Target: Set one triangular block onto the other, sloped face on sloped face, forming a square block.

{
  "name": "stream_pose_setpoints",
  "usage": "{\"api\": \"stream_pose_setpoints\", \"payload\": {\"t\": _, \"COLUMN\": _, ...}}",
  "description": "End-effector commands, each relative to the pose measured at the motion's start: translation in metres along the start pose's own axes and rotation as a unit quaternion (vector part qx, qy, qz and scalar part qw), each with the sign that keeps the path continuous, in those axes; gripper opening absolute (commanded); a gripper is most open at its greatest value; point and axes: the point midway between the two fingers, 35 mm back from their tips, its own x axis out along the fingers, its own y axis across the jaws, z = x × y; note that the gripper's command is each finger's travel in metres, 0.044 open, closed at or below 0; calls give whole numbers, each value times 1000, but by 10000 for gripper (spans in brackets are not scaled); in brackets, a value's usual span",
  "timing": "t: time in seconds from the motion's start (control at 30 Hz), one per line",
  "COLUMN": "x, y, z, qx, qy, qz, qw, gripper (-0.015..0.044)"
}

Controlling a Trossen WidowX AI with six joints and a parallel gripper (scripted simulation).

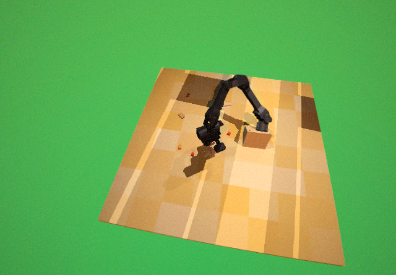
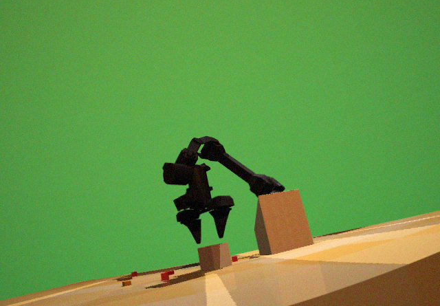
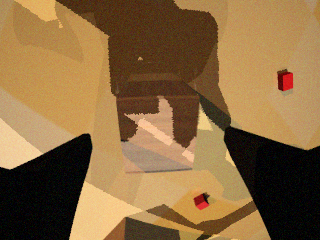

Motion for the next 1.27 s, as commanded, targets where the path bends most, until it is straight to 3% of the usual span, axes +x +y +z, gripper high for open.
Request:
{"api": "stream_pose_setpoints", "payload": {"t": 0.0, "x": -64, "y": 1, "z": 2, "qx": 4, "qy": -13, "qz": 1, "qw": 1000, "gripper": 440}}
{"api": "stream_pose_setpoints", "payload": {"t": 1.23, "x": -69, "y": 1, "z": 5, "qx": 3, "qy": -24, "qz": -2, "qw": 1000, "gripper": 440}}
